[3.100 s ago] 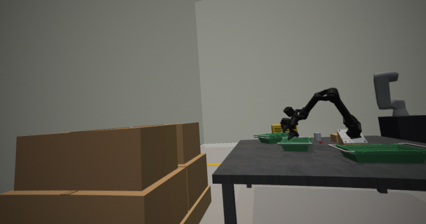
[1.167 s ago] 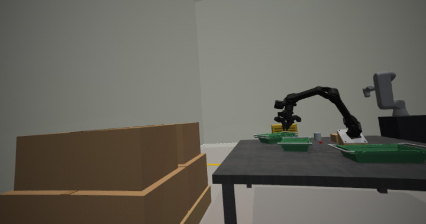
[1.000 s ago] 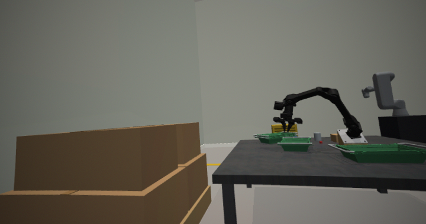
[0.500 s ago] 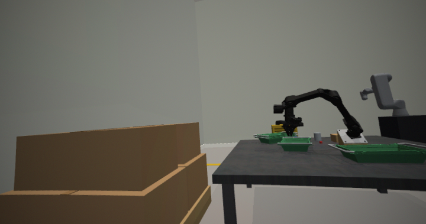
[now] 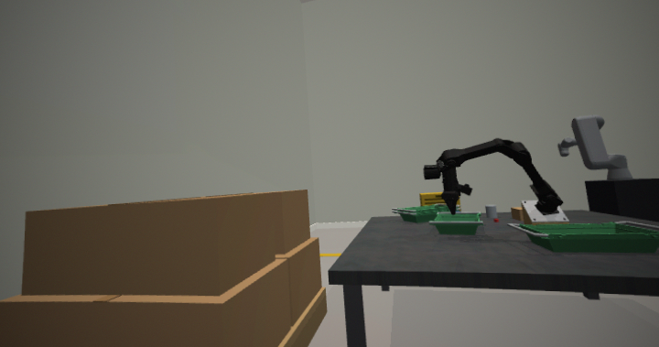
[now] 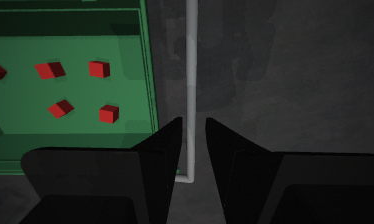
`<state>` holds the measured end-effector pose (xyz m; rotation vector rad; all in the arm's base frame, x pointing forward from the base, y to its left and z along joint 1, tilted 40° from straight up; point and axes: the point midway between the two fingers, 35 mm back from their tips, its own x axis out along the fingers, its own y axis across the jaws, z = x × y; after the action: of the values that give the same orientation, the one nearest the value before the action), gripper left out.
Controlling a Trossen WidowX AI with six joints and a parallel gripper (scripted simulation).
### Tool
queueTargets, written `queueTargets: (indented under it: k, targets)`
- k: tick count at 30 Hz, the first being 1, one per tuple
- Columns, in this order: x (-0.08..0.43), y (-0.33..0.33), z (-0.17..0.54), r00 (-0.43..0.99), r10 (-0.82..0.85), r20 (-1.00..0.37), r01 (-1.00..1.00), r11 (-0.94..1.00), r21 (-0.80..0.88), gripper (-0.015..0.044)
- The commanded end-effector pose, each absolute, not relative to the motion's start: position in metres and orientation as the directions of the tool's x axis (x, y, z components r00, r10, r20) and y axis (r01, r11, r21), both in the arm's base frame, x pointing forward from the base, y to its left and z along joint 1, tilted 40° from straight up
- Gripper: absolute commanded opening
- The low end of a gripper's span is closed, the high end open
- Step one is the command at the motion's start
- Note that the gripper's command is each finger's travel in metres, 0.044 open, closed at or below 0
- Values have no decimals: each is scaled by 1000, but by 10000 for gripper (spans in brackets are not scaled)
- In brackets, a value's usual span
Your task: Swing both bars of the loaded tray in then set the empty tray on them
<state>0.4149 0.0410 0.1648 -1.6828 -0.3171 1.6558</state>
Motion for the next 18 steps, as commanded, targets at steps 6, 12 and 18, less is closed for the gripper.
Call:
queueTargets:
  k: [6, 12, 18]
  targets:
    - [417, 45, 158, 136, 634, -761, -292, -708, -642, 88]
    - [421, 61, 140, 136, 635, -761, -292, -708, -643, 88]
    - [423, 76, 122, 136, 636, -760, -292, -707, -644, 88]
